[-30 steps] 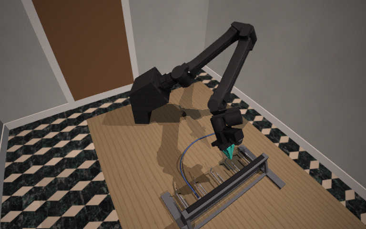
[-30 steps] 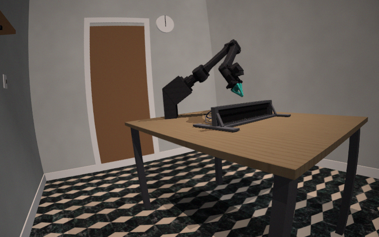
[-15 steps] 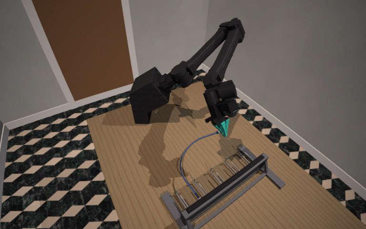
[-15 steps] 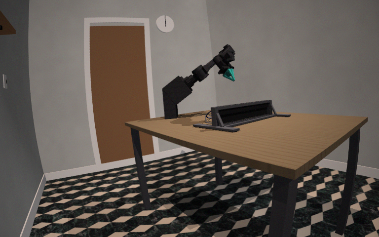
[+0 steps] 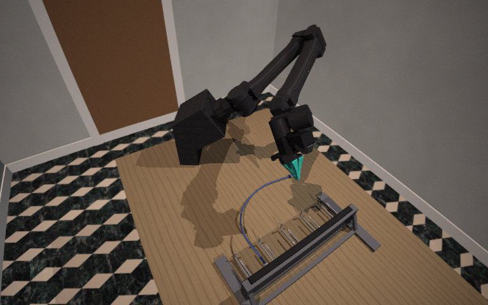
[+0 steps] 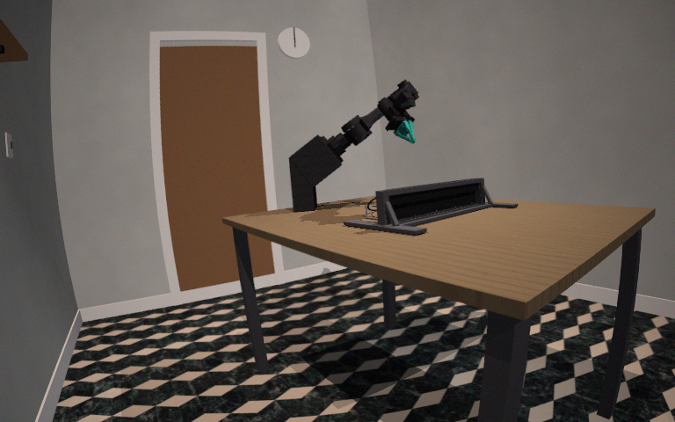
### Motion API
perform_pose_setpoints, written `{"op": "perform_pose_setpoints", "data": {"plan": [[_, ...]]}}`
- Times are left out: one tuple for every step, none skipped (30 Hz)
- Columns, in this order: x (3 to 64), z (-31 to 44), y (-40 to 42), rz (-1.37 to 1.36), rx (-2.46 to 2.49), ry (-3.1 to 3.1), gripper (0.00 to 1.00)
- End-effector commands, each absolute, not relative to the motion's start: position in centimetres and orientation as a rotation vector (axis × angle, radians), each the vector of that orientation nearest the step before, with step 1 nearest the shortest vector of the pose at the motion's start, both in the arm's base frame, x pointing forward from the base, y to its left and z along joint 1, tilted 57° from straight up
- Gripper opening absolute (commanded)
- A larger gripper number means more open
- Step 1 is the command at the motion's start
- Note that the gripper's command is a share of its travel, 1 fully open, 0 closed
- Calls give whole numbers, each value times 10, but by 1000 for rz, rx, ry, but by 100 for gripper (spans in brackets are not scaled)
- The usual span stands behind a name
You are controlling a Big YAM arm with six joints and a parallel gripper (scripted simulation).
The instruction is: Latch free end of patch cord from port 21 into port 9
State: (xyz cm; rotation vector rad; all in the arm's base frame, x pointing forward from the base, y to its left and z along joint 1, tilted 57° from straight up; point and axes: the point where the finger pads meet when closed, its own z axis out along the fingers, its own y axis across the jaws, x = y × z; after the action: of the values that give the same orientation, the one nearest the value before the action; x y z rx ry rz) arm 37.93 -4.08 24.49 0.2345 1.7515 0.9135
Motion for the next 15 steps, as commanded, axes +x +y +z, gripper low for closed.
{"op": "perform_pose_setpoints", "data": {"plan": [[386,254,-58,873,231,1726,0],[387,253,-61,872,229,1725,0],[388,251,-63,870,227,1724,0],[390,249,-66,869,226,1723,0],[391,247,-69,868,224,1722,0],[393,244,-72,867,222,1721,0],[394,241,-76,866,221,1721,0],[396,238,-80,865,220,1720,0],[397,235,-83,864,219,1720,0],[399,231,-87,863,219,1720,0],[400,228,-91,862,218,1720,0],[402,224,-95,861,218,1720,0],[403,221,-99,861,217,1720,0],[404,217,-102,860,217,1720,0],[406,214,-106,860,217,1720,0]]}}
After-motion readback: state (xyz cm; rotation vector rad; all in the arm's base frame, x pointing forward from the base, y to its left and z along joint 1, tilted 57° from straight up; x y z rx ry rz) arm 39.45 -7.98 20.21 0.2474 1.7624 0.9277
